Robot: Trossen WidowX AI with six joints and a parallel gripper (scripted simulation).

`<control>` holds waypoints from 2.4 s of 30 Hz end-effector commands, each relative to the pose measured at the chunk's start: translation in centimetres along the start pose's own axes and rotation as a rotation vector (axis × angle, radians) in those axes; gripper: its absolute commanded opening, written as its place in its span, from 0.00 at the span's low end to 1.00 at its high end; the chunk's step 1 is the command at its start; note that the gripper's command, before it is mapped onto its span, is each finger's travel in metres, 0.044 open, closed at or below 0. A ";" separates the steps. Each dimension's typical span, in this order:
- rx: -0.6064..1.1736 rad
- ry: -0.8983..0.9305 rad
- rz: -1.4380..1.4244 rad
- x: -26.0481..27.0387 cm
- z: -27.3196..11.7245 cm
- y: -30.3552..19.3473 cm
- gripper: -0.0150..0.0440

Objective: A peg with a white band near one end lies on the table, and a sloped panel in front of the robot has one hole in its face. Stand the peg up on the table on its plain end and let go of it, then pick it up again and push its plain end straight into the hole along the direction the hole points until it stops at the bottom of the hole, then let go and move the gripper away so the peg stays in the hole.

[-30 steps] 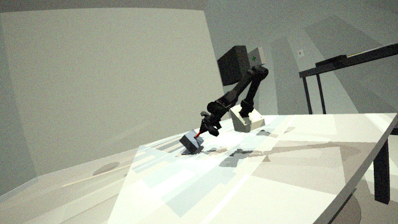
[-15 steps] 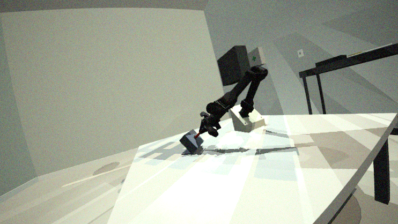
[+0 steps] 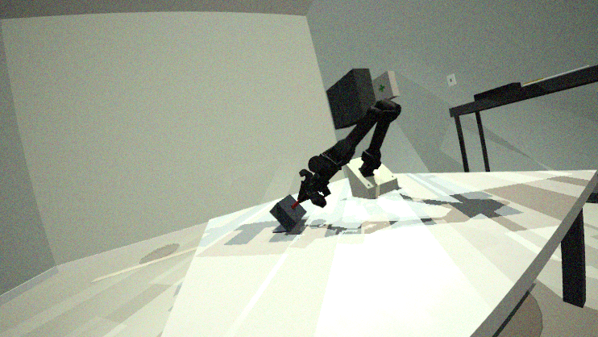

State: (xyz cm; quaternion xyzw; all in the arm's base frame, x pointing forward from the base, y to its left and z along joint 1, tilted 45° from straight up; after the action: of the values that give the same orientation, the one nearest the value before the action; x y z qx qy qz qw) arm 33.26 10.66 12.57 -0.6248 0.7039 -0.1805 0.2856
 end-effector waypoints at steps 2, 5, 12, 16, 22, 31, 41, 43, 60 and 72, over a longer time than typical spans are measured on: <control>0.001 -0.004 -0.002 -0.1 0.4 -0.1 0.25; 0.002 -0.004 -0.002 -0.1 0.6 -0.1 0.25; 0.002 -0.004 -0.002 -0.1 1.1 0.0 0.25; 0.002 -0.004 -0.002 -0.1 1.4 0.0 0.25; 0.002 -0.004 -0.002 -0.1 1.8 0.0 0.25; 0.002 -0.004 -0.002 -0.1 2.2 -0.1 0.25; 0.000 0.001 0.000 0.0 2.2 0.0 0.25; 0.000 0.001 0.000 0.0 2.2 0.0 0.25; 0.000 0.001 0.000 0.0 2.1 0.0 0.92; 0.001 0.000 -0.001 -0.1 0.6 -0.2 1.00</control>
State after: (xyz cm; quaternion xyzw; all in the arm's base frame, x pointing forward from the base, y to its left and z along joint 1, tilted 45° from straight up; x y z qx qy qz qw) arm 34.08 10.89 11.80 -0.6262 0.7025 -0.1803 0.2862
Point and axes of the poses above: the point midway between the two fingers, 35 mm back from their tips, its own z axis out along the fingers, its own x axis across the jaws, y = z × x, the point moved 8 cm from there along -z, back along the fingers, and after that the axes turned 2 degrees about z, right-handed, at the moved point
